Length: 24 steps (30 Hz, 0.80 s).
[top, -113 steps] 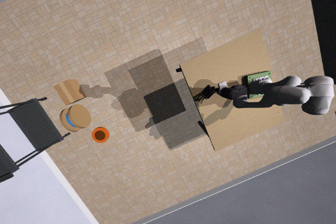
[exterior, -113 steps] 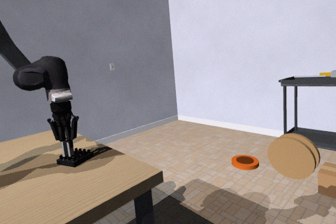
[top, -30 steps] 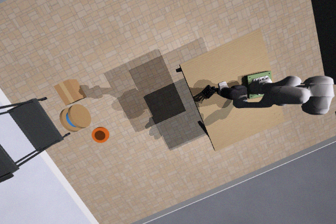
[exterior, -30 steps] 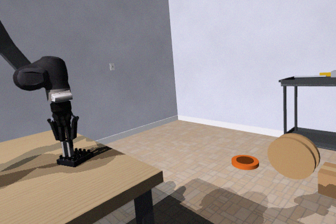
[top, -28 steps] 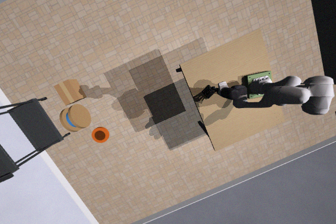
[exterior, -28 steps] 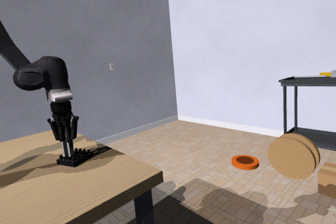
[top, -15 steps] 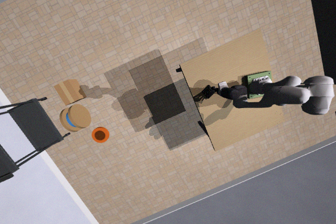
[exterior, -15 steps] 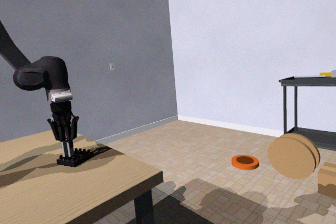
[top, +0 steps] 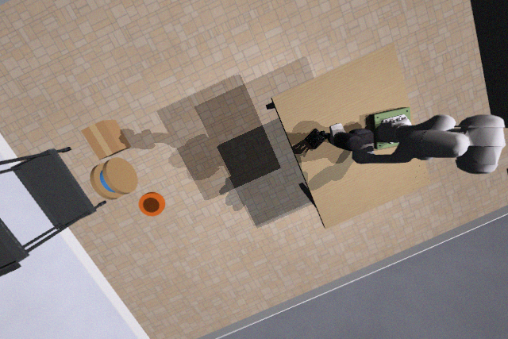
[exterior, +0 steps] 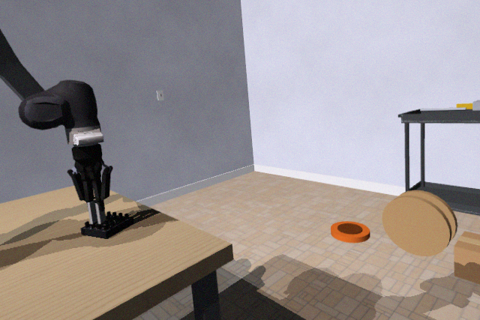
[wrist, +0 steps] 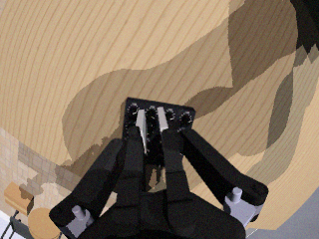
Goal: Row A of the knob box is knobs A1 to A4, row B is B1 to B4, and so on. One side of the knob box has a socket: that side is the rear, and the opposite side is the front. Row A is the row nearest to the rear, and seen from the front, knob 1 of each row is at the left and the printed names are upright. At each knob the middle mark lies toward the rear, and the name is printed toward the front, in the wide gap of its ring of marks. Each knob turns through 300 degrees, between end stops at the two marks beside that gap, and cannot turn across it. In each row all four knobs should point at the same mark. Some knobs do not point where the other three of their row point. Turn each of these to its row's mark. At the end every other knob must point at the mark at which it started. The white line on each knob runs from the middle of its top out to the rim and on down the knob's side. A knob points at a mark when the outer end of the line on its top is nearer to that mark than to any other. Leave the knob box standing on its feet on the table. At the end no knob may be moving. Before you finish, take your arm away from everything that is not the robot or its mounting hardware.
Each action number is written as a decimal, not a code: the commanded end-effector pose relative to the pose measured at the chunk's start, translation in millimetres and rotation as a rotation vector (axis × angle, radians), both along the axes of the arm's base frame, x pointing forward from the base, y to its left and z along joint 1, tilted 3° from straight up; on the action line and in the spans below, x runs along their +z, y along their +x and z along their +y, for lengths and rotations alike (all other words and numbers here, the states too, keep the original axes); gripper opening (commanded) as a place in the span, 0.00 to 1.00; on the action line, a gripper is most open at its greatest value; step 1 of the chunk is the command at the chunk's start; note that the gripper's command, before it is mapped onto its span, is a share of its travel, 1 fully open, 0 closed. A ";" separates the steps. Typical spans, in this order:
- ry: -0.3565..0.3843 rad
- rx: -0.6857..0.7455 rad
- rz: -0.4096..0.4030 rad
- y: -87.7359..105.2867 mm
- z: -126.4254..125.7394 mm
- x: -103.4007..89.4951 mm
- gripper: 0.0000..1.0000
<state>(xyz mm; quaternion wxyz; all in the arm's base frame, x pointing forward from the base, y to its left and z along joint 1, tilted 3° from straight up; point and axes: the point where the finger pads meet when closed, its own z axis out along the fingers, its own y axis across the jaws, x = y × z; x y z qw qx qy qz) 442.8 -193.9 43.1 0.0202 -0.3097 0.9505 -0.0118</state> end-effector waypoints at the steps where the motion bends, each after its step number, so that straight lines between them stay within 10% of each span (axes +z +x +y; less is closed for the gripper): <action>1: -0.001 0.002 0.000 1.4 0.4 0.0 0.12; 24: -0.001 0.002 0.000 2.0 0.2 -13.2 0.12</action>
